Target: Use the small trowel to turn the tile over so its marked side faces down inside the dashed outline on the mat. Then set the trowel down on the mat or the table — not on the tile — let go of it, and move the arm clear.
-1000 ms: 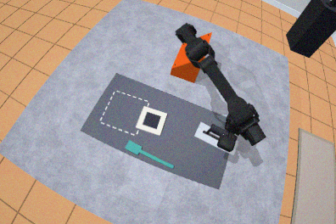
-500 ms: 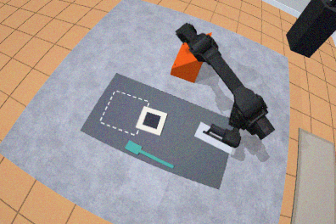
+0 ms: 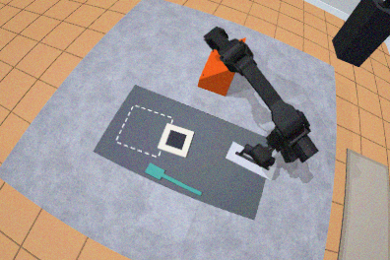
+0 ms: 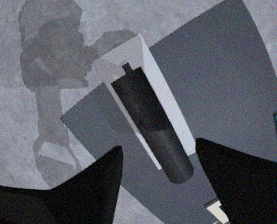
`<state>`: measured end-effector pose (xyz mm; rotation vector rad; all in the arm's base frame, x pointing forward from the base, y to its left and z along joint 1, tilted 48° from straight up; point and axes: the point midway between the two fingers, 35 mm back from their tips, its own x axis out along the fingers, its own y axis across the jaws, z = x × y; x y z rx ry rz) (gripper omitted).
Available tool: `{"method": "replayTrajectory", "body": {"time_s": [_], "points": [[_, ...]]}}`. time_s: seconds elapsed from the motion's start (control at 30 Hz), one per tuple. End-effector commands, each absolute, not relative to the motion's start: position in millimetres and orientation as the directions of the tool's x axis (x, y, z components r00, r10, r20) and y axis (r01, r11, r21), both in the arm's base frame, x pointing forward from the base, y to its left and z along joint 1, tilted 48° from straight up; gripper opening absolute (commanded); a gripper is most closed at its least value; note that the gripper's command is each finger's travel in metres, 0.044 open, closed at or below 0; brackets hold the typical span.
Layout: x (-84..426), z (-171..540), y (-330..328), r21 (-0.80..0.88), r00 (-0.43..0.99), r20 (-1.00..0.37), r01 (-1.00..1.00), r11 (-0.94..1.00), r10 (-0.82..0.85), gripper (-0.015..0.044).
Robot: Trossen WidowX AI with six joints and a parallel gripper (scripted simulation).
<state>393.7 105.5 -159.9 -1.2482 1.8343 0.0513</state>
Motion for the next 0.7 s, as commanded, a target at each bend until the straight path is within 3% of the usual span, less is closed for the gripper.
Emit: {"method": "replayTrajectory", "body": {"time_s": [0.0, 0.67], "points": [[393.1, -159.6, 105.4, -0.497, -0.1, -0.681, -0.664, 0.558, -0.726, 0.027], [393.2, -159.0, 104.5, -0.726, -0.1, -0.681, -0.037, 0.687, -0.725, 0.027]]}}
